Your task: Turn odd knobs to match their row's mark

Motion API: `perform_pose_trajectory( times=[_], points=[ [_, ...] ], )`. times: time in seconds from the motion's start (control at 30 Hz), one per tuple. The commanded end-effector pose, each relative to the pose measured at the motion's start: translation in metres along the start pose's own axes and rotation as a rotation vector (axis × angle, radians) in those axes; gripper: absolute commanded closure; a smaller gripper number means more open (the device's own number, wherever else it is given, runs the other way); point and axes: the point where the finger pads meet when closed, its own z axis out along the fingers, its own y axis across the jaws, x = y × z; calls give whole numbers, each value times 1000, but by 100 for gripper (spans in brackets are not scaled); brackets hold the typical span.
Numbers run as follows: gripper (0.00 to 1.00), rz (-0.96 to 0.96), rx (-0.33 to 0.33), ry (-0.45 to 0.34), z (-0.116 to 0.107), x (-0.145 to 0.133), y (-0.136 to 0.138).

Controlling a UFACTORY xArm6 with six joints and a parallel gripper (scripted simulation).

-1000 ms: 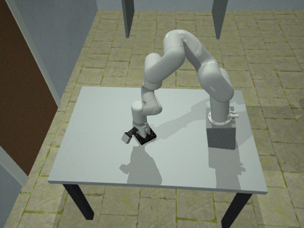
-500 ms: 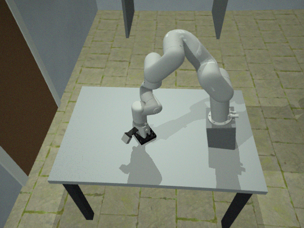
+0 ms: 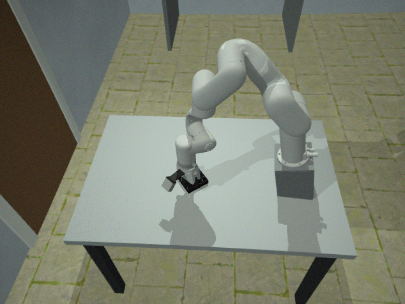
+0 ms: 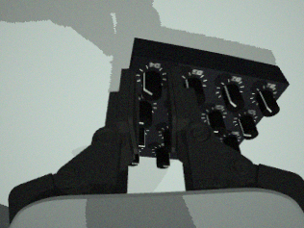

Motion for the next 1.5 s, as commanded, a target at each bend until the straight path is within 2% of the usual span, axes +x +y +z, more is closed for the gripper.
perform_pose_trajectory(
  times=[0.0, 0.43, 0.93, 0.97, 1.23, 1.47],
  points=[
    [81, 0, -3, 3, -8, 1, 1],
    [81, 0, -3, 3, -34, 1, 1],
    [81, 0, -3, 3, -36, 1, 1],
    [0, 0, -3, 3, -36, 1, 1],
    [0, 0, -3, 3, -45, 1, 1],
    [0, 0, -3, 3, -84, 1, 1]
  ],
)
